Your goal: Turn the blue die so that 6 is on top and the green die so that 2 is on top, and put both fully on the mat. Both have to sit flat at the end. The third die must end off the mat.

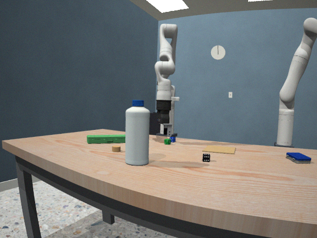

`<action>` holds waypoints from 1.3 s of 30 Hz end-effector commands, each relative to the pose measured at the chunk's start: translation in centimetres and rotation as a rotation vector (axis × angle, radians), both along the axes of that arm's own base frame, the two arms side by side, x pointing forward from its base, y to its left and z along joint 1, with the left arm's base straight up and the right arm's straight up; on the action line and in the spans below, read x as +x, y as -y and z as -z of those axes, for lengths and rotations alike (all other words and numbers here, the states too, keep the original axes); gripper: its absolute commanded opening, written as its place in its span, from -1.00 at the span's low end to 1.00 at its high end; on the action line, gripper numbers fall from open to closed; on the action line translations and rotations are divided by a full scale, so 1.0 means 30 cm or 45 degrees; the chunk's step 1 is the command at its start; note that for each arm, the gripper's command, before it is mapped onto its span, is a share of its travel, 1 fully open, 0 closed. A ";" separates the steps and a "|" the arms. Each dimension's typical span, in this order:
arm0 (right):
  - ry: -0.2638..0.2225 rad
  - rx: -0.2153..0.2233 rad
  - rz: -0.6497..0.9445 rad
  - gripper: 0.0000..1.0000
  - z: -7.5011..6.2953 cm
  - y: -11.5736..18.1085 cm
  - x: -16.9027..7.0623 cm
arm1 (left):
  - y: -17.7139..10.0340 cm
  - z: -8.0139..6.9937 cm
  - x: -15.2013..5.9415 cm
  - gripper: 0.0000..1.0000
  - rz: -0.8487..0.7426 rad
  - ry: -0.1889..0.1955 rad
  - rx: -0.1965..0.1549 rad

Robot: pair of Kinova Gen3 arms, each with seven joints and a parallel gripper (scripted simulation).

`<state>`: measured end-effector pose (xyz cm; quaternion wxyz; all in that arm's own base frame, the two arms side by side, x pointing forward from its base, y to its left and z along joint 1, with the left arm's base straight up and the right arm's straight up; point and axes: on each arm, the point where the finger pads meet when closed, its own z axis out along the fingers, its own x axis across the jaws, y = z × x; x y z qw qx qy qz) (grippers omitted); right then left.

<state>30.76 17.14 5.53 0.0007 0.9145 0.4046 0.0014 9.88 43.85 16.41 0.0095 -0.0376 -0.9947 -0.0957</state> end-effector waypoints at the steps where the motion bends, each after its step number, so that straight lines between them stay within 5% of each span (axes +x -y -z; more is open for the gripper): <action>1: -0.004 0.000 -0.002 1.00 0.003 -0.006 0.055 | -0.005 -0.002 -0.066 1.00 -0.037 0.000 -0.037; 10: -0.004 0.000 -0.002 1.00 0.003 -0.029 0.202 | 0.006 -0.018 -0.186 1.00 -0.076 0.000 -0.117; 23: -0.004 0.000 -0.002 1.00 0.003 -0.031 0.217 | 0.037 -0.047 -0.344 1.00 -0.127 0.021 -0.223; 39: -0.004 0.000 -0.002 1.00 0.003 -0.031 0.217 | 0.046 -0.054 -0.375 1.00 -0.137 0.028 -0.244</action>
